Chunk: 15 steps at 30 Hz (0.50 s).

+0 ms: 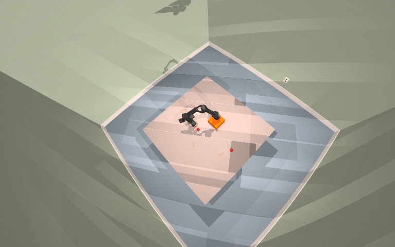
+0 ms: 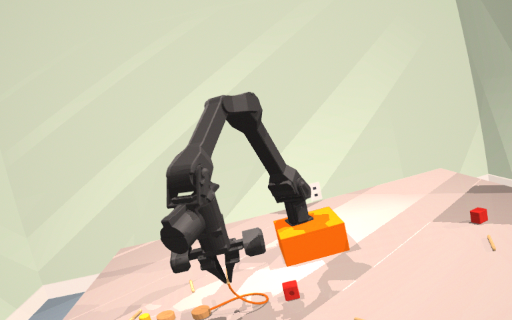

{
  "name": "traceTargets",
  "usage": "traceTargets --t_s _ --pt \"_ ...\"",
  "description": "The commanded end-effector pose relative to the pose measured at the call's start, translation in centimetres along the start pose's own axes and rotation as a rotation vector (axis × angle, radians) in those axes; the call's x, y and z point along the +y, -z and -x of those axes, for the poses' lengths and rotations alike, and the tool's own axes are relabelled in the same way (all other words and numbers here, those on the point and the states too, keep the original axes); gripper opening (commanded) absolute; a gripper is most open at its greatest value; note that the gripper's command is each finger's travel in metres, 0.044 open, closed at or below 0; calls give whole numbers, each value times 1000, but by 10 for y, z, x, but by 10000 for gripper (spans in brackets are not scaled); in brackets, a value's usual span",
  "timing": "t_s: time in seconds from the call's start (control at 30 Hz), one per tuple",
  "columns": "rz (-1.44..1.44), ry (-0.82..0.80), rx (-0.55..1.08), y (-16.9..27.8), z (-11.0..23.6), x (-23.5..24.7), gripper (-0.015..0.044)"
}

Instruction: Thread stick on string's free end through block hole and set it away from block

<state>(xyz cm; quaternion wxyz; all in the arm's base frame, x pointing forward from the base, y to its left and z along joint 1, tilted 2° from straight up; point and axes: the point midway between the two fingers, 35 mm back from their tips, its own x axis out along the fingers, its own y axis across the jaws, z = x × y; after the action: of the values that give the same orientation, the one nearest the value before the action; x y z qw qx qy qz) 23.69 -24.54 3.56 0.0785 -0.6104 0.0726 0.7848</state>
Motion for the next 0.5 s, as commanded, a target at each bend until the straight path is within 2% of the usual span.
traceTargets --t_s 0.0,0.47 --pt "1 0 7 5 2 -1 0" --pt "-3 -6 32 22 7 -2 0"
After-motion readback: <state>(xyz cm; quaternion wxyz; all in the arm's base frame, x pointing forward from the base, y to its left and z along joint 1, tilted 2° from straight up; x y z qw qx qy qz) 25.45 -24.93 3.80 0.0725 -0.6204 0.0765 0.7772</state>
